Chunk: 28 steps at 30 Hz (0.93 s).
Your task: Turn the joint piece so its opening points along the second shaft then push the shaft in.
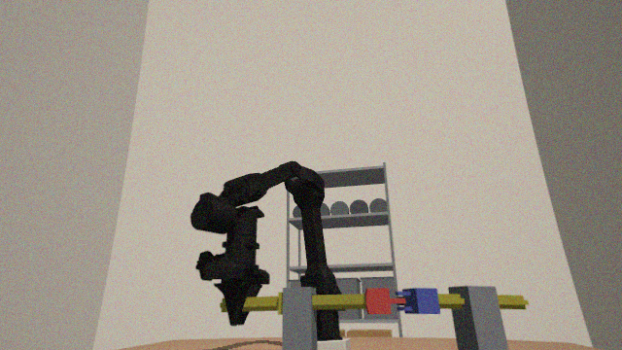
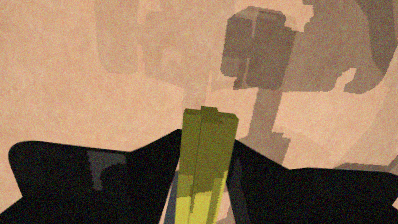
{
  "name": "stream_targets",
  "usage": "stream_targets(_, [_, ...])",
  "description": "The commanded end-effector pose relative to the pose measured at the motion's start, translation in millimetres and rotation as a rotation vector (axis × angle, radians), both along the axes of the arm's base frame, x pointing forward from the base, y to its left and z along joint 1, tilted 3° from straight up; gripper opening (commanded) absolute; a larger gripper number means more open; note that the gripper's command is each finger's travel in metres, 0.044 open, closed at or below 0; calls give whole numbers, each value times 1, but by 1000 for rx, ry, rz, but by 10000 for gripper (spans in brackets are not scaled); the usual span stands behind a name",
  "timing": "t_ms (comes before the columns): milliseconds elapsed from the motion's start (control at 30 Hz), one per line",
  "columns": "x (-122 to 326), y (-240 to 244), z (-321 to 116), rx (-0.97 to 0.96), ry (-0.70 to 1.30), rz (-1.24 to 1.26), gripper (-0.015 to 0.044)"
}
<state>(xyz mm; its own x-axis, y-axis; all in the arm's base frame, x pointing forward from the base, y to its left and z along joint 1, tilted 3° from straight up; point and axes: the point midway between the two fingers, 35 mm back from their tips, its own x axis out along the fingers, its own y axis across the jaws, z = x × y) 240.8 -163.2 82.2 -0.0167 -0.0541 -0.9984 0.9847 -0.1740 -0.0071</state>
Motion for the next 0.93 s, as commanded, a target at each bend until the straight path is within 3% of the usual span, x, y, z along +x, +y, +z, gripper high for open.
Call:
stream_targets(0, [0,0,0,1,2,2,224])
stream_targets(267, [0,0,0,1,2,2,434])
stream_targets(633, [0,0,0,1,2,2,440])
stream_targets(900, [0,1,30,1,-2,1,440])
